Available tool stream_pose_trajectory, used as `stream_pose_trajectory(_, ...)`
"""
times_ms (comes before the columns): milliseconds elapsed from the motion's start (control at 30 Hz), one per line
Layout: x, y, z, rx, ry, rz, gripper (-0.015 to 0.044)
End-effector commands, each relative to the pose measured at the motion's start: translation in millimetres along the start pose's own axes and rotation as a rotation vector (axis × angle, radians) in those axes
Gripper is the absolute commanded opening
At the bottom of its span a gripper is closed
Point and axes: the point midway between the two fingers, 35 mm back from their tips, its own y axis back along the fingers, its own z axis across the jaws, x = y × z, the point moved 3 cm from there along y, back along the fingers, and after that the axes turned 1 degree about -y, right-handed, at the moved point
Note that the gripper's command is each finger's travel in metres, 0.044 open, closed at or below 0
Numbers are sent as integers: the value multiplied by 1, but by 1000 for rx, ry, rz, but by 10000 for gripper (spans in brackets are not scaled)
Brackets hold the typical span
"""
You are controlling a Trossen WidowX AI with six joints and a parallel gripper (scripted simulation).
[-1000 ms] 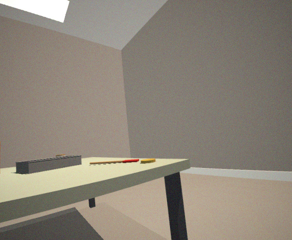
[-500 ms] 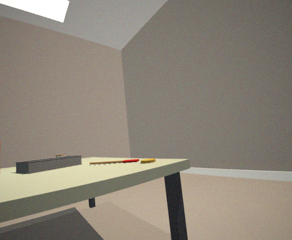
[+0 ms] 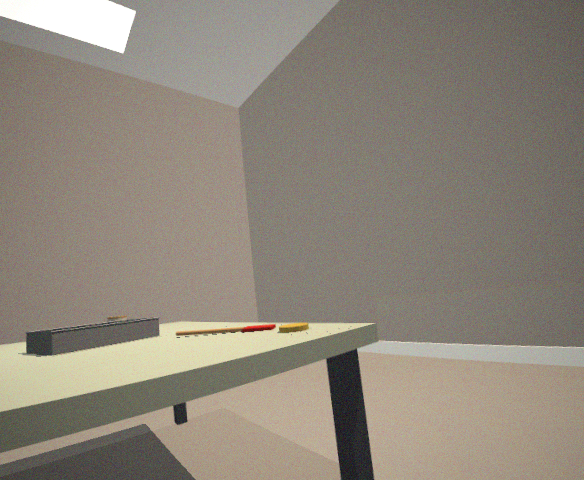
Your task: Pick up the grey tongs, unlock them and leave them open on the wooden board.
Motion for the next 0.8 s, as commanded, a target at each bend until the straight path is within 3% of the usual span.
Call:
stream_pose_trajectory(0, 1, 2, -2, 13, 6, -6, -150)
stream_pose_trajectory(767, 1, -28, -2, 14, 5, -6, -150)
